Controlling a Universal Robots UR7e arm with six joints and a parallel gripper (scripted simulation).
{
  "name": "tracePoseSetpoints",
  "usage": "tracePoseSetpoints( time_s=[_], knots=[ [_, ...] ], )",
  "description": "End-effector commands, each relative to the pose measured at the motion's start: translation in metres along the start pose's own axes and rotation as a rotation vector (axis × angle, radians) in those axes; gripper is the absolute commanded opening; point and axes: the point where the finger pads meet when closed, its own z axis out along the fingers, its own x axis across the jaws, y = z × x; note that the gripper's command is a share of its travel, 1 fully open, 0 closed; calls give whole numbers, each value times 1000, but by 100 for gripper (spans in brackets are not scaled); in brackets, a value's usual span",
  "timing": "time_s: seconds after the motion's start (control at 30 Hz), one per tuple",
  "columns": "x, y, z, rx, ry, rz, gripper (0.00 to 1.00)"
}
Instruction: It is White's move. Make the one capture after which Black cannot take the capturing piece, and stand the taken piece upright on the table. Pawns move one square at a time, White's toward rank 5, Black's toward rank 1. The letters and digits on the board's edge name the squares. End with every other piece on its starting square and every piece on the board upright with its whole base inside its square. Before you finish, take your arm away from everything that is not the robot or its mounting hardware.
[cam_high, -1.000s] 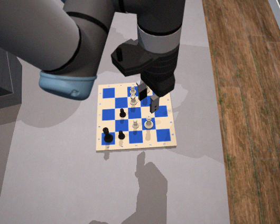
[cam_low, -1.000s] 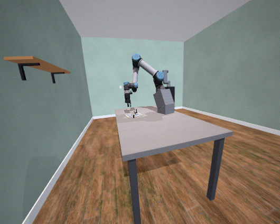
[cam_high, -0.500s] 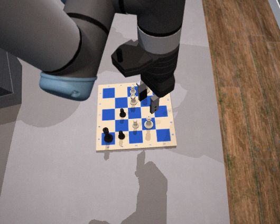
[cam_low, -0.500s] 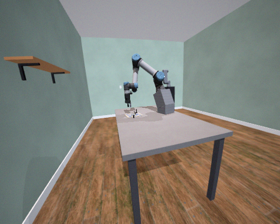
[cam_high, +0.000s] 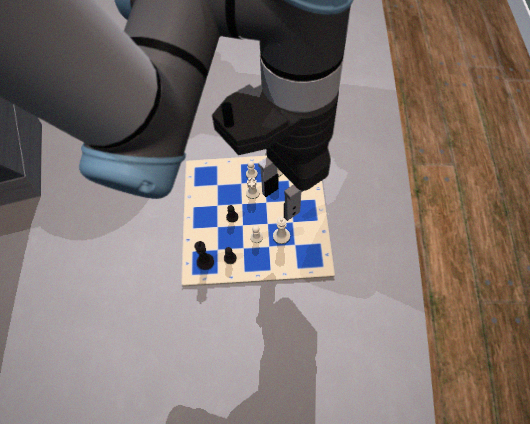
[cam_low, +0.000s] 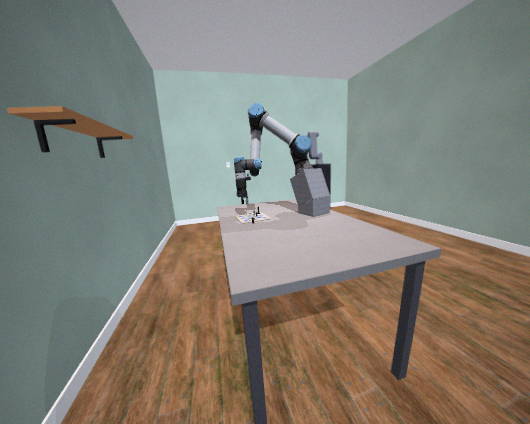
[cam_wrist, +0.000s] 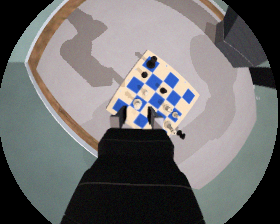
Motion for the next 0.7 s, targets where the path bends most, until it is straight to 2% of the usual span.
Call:
tracePoseSetpoints(
  time_s=[0.0, 0.67],
  knots=[
    [0, 0, 7, -1, -1, 0, 79],
    [0, 1, 32, -1, -1, 0, 79]
  ],
)
